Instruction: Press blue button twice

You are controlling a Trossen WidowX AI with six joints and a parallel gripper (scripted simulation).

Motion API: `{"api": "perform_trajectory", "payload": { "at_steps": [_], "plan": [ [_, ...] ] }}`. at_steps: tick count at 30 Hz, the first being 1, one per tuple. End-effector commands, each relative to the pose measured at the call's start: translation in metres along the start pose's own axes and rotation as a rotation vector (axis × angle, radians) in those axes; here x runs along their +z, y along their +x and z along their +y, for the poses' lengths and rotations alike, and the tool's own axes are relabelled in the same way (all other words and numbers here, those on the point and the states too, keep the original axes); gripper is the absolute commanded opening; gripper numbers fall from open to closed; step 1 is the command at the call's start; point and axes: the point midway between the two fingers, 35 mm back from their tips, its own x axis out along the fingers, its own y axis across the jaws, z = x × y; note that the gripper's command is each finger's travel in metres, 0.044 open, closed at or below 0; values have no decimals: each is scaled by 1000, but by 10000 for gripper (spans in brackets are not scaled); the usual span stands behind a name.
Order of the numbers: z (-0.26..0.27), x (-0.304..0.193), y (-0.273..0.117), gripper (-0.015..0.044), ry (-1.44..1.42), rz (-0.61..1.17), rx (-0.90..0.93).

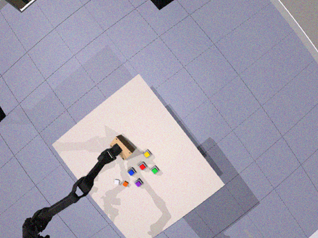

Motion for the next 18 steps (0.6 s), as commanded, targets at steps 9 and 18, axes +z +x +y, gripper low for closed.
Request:
{"api": "perform_trajectory", "payload": {
  "at_steps": [9,18],
  "plan": [
    [96,-39,8,400,794,132,-21],
    [217,14,38,400,1529,227,166]
  ]
}}
